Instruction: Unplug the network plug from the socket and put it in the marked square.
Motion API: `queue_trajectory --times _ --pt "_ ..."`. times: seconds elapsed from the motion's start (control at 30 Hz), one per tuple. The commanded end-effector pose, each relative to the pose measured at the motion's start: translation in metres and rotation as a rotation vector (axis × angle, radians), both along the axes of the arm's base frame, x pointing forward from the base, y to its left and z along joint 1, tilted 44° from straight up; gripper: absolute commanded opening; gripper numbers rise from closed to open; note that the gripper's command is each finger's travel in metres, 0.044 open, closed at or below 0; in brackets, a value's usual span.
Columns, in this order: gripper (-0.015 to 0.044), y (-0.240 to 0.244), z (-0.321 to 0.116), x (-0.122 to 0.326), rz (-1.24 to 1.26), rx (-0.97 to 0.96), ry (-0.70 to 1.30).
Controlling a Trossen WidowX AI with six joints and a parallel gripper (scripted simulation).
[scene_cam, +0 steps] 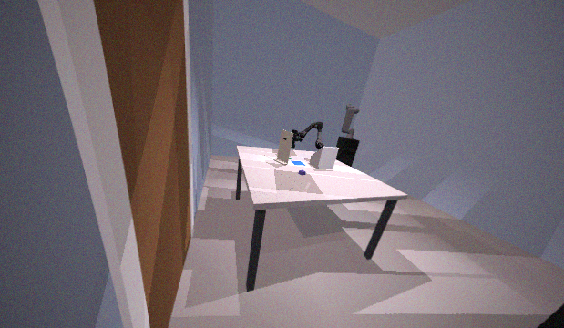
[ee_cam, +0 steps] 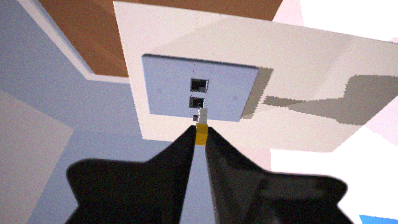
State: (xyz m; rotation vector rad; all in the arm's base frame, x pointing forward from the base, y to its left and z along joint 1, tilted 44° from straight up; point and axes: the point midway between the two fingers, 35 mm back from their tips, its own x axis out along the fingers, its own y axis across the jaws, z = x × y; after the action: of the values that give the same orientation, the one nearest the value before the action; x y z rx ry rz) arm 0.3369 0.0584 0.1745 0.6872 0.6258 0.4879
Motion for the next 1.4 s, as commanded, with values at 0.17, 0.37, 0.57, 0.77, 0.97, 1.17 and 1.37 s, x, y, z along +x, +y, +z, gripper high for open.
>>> queue_trajectory --times 0.17,0.37,0.57,0.77,0.97,1.17,1.37 --pt "0.0 -0.003 0.001 -0.006 0.005 0.001 0.001" --pt "0.0 -0.005 0.002 -0.009 0.005 0.001 0.001" --pt "0.0 -0.008 0.004 -0.012 0.005 0.0 0.001" --pt "0.0 -0.01 0.005 -0.015 0.005 0.0 0.002" --pt "0.0 -0.013 0.007 -0.018 0.005 0.0 0.002" --pt "0.0 -0.003 0.016 -0.022 0.002 -0.002 0.002" --pt "0.0 0.008 0.029 -0.033 0.003 -0.001 0.003"
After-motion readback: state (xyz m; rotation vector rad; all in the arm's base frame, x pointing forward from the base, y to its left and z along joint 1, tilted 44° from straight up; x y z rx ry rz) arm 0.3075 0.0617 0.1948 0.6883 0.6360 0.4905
